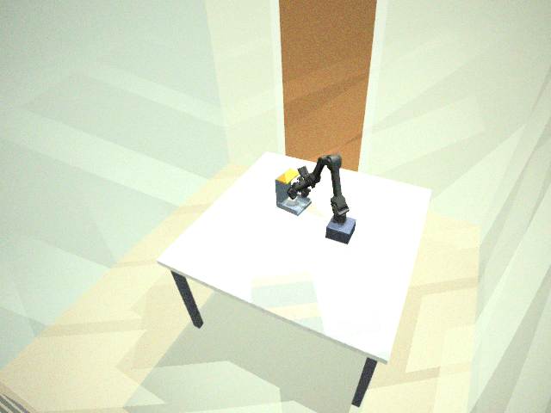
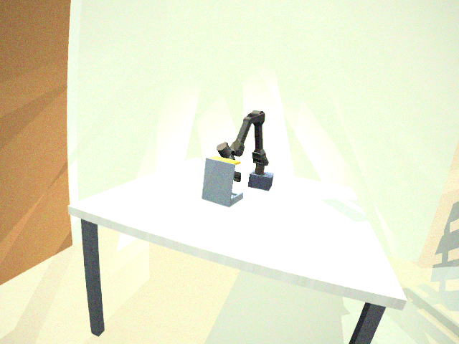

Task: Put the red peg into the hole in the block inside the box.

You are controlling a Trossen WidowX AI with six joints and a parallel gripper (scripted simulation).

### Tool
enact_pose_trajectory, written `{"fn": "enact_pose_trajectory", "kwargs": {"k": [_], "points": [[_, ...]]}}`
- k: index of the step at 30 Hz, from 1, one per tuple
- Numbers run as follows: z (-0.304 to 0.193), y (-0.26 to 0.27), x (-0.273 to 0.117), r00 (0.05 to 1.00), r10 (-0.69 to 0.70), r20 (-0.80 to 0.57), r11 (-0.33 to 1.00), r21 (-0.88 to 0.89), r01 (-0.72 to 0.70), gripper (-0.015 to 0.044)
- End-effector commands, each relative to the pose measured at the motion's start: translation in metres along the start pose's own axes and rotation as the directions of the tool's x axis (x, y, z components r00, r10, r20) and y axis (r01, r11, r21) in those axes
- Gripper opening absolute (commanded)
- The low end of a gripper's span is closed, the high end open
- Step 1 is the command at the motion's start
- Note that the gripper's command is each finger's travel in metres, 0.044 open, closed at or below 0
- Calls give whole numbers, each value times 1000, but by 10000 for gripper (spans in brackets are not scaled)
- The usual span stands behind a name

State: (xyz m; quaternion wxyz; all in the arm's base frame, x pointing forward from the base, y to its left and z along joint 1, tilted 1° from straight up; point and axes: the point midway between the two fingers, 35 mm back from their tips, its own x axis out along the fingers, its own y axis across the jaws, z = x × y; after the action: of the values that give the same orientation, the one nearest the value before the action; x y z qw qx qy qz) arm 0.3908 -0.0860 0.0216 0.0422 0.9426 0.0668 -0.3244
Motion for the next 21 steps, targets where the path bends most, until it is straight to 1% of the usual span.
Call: {"fn": "enact_pose_trajectory", "kwargs": {"k": [1, 21], "points": [[8, -1, 3, 1000, 0, 17, 1000, 9, 0, 0], [14, -1, 7, 1000, 0, 17, 1000, 9, 0, 0]]}}
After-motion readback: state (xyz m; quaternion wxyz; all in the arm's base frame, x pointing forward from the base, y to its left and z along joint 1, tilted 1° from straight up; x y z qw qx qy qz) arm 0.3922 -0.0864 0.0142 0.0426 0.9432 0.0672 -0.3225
